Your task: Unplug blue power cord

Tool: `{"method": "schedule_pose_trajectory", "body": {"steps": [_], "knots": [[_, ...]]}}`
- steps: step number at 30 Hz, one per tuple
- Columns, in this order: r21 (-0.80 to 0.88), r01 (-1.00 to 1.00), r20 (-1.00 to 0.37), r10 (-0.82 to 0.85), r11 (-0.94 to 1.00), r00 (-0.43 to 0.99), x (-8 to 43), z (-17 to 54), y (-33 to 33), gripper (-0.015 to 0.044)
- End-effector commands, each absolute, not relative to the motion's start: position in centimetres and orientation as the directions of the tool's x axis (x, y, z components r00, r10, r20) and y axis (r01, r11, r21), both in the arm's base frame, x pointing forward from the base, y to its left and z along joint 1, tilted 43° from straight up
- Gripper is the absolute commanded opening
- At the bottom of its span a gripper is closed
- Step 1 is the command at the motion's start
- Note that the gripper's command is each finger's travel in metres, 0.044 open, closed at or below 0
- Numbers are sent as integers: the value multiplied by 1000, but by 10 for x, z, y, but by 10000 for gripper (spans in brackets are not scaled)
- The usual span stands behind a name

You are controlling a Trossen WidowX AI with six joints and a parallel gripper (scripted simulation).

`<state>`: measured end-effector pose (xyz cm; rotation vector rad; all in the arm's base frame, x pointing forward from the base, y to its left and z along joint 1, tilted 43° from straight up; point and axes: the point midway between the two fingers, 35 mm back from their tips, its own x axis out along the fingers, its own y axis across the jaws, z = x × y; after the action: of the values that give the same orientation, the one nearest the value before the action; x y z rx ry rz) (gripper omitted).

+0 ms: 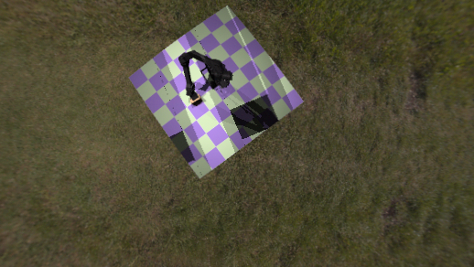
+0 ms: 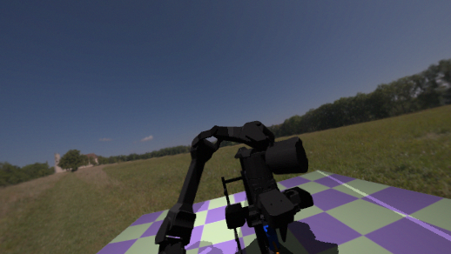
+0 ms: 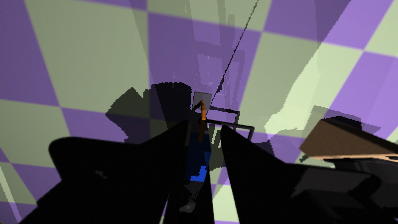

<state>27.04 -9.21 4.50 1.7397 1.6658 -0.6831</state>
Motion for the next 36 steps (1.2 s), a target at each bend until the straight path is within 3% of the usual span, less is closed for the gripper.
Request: {"method": "schedule_pose_trajectory", "body": {"steps": [1,36], "knots": [[85,996,-735,675,-13,71,270,50,-88,160],[85,996,-733,677,-13,71,269,65,-54,160]]}}
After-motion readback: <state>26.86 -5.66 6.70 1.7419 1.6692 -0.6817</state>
